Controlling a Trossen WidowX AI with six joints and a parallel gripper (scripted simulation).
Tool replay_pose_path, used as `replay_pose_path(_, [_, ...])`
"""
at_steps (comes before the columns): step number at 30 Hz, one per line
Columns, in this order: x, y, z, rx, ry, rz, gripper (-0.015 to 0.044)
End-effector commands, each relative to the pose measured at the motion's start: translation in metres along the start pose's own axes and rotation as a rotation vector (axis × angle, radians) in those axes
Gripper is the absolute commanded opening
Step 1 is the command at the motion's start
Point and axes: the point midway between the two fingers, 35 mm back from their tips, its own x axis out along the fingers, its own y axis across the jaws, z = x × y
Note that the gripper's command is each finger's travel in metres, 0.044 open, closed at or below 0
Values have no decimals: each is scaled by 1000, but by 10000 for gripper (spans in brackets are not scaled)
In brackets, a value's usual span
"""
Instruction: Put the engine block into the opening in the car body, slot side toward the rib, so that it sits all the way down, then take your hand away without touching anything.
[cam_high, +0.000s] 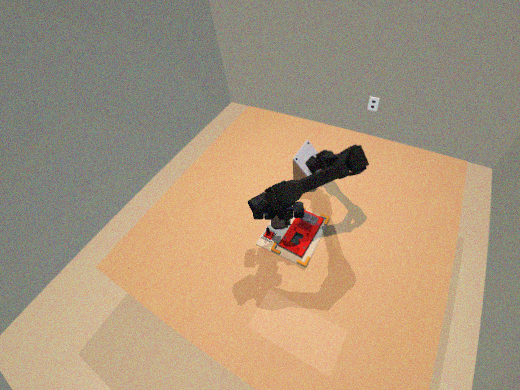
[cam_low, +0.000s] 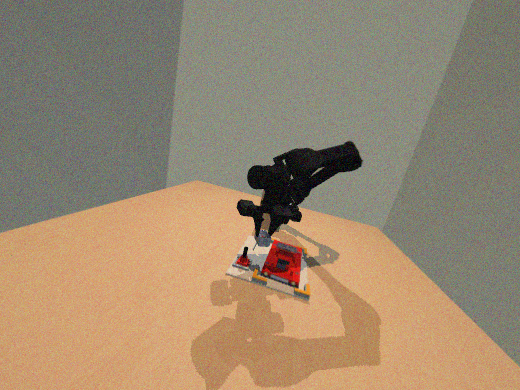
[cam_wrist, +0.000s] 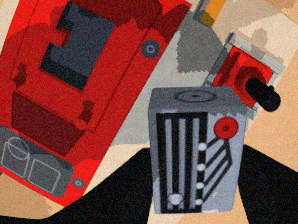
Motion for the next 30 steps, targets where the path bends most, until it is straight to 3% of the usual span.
replay_pose_path(1, [2, 9, 8, 76, -9, 2, 0])
replay_pose_path(26, [25, 70, 42, 570, -10, 44, 0])
replay_pose_path(30, [26, 70, 42, 589, -9, 44, 105])
